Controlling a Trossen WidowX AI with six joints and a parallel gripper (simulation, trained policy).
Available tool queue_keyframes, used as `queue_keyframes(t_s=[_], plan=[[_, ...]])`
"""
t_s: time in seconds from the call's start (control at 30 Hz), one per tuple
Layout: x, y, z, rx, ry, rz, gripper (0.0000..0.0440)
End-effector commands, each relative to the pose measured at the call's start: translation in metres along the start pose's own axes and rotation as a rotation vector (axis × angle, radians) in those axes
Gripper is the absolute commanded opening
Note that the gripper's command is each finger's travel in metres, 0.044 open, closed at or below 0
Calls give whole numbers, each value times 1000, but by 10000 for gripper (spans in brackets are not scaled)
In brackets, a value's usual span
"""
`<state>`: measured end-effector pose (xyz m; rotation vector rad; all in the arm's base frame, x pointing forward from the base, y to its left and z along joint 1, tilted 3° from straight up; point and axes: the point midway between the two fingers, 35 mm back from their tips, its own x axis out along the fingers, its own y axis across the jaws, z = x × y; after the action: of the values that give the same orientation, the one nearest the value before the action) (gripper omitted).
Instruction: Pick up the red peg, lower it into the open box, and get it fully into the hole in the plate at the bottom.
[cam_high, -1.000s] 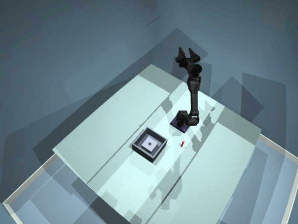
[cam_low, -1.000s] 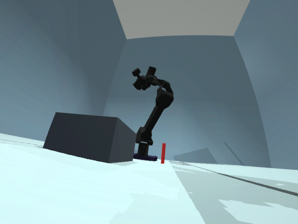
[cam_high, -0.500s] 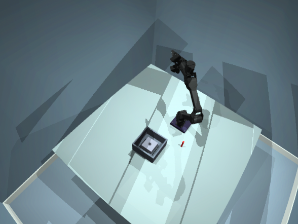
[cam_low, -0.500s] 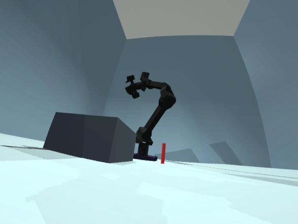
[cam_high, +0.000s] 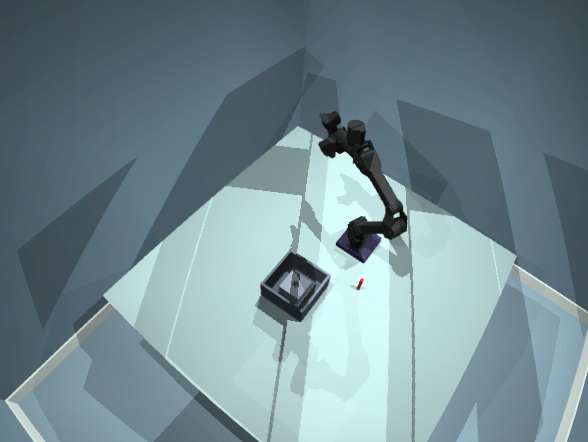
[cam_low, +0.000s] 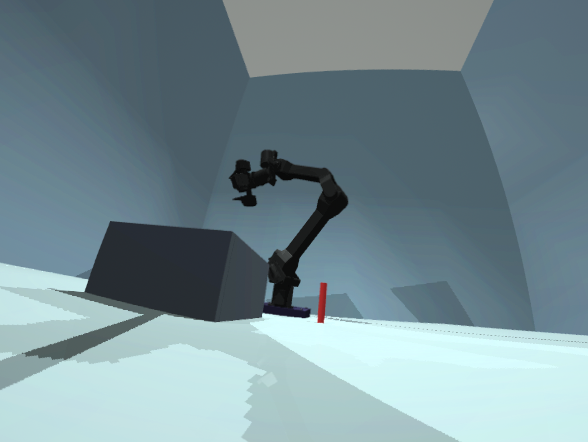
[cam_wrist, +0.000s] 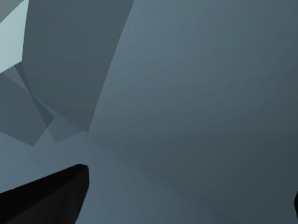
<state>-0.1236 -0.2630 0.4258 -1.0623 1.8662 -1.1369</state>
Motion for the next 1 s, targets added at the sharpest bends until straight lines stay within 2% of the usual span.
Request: queue_keyframes(t_s=[0.0, 0.27, 0.5, 0.7, 0.97], plan=[[10, 19, 27, 90, -72, 81, 440], [14, 48, 83, 261, -195, 237, 440], [5, 72, 136, 394, -280, 398, 440], [-15, 92, 183, 494, -331, 551, 440], [-56, 113, 236, 594, -362, 740, 440]])
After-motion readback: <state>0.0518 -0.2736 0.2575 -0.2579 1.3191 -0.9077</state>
